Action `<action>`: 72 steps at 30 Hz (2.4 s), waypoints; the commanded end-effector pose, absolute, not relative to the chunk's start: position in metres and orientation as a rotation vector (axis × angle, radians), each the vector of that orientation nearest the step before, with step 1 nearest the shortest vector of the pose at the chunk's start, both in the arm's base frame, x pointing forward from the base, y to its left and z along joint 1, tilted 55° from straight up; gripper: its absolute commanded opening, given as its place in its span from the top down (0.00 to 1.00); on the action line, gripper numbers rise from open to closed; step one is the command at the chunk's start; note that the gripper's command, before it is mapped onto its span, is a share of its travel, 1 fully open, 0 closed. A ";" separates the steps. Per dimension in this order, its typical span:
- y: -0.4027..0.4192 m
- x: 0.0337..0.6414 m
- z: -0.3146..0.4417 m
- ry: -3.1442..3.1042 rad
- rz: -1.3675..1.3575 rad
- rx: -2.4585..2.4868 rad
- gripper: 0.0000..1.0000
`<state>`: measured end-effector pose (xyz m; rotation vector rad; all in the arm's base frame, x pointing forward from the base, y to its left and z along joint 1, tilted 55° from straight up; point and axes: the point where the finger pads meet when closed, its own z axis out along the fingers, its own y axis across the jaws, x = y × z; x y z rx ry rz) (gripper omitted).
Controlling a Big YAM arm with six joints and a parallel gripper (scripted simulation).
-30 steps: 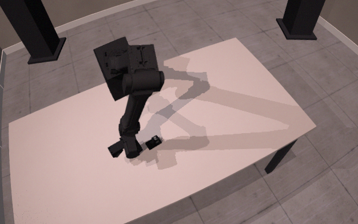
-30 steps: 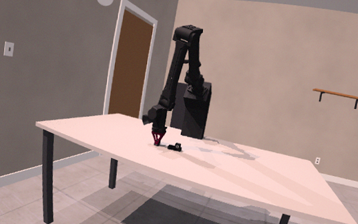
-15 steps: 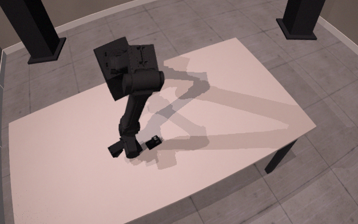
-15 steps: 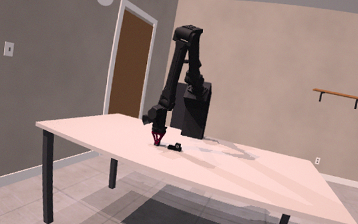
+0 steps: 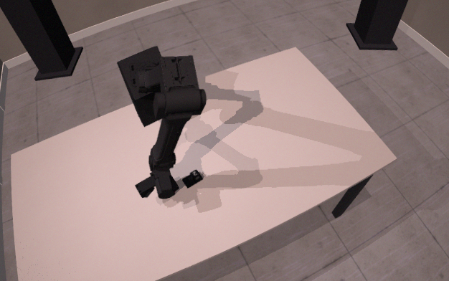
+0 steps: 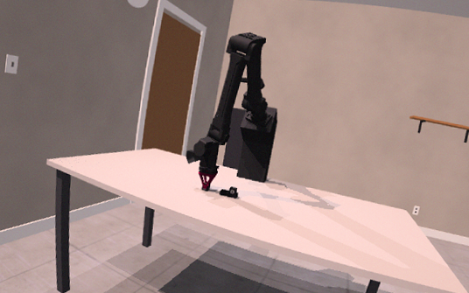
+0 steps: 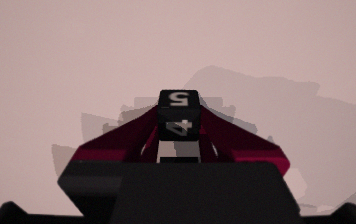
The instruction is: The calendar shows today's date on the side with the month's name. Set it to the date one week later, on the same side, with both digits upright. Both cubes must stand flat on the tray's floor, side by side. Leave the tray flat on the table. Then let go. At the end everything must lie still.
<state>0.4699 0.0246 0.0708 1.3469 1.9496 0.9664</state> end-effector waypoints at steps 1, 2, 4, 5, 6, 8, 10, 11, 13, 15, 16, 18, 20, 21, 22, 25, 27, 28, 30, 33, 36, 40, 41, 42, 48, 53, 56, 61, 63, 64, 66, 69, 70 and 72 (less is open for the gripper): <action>0.030 0.471 0.071 1.944 0.978 1.343 0.75; 0.030 0.471 0.071 1.944 0.978 1.343 0.75; 0.030 0.471 0.071 1.944 0.978 1.343 0.75; 0.030 0.471 0.071 1.944 0.978 1.343 0.75; 0.030 0.471 0.071 1.944 0.978 1.343 0.75; 0.030 0.471 0.071 1.944 0.978 1.343 0.75; 0.030 0.471 0.071 1.944 0.978 1.343 0.75; 0.030 0.471 0.071 1.944 0.978 1.343 0.71; 0.030 0.471 0.071 1.944 0.978 1.343 0.71; 0.030 0.471 0.071 1.944 0.978 1.342 0.67; 0.030 0.471 0.071 1.944 0.978 1.342 0.67; 0.030 0.471 0.071 1.944 0.978 1.342 0.63; 0.030 0.471 0.071 1.944 0.978 1.342 0.59; 0.030 0.471 0.071 1.944 0.978 1.342 0.59; 0.030 0.471 0.071 1.944 0.978 1.342 0.59; 0.030 0.471 0.071 1.945 0.978 1.342 0.56; 0.030 0.471 0.071 1.945 0.978 1.342 0.56; 0.030 0.471 0.071 1.945 0.978 1.342 0.56; 0.030 0.471 0.071 1.945 0.978 1.342 0.56; 0.030 0.471 0.071 1.945 0.978 1.342 0.56; 0.030 0.469 0.077 1.938 0.982 1.332 0.56; 0.018 0.456 0.077 1.943 0.959 1.353 0.56; 0.017 0.454 0.079 1.943 0.956 1.349 0.56; 0.017 0.454 0.079 1.943 0.956 1.349 0.56; 0.011 0.437 0.093 1.941 0.957 1.346 0.56; 0.005 0.417 0.110 1.938 0.959 1.343 0.56; 0.002 0.407 0.118 1.937 0.960 1.341 0.56; 0.000 0.402 0.126 1.934 0.962 1.337 0.56; -0.001 0.398 0.126 1.936 0.960 1.340 0.56; -0.001 0.397 0.126 1.936 0.960 1.340 0.56; -0.001 0.398 0.128 1.934 0.960 1.338 0.56; -0.001 0.399 0.130 1.931 0.962 1.334 0.00; -0.001 0.399 0.130 1.931 0.961 1.335 0.00; -0.001 0.399 0.130 1.931 0.961 1.335 0.00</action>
